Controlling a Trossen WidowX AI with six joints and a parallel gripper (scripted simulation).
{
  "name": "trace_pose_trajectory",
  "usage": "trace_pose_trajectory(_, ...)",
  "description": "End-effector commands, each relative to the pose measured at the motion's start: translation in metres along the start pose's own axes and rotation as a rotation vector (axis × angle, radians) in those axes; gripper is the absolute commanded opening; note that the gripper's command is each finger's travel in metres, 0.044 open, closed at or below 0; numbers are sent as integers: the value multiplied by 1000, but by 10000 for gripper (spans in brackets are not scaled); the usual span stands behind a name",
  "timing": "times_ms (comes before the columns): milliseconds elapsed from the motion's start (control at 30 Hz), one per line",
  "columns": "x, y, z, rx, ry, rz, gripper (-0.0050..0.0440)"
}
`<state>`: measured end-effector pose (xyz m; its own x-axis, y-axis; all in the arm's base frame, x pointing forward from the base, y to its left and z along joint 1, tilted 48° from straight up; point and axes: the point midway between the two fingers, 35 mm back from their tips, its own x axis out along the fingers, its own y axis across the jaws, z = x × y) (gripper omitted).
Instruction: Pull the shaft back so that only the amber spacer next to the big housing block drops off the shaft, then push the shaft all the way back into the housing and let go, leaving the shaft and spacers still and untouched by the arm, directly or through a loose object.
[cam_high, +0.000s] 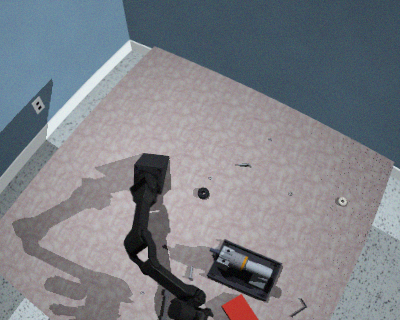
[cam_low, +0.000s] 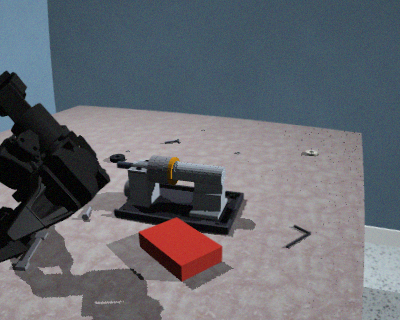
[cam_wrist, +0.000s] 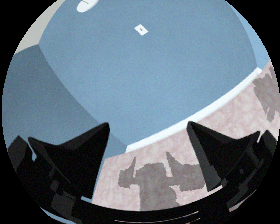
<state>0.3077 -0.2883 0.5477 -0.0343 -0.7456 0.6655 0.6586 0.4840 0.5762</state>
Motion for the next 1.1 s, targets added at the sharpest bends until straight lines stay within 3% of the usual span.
trace_pose_trajectory(0,0,0,0,0,0,0,400)
trace_pose_trajectory(100,-6,5,-1,50,37,9,440)
trace_pose_trajectory(267,-52,27,-10,343,295,28,440)
trace_pose_trajectory(500,-113,33,-14,651,561,-40,440)
trace_pose_trajectory(600,-123,32,-15,692,598,-57,440)
trace_pose_trajectory(767,-183,21,-16,918,809,-195,440)
trace_pose_trajectory(1067,-279,-19,-12,1175,1062,-508,440)
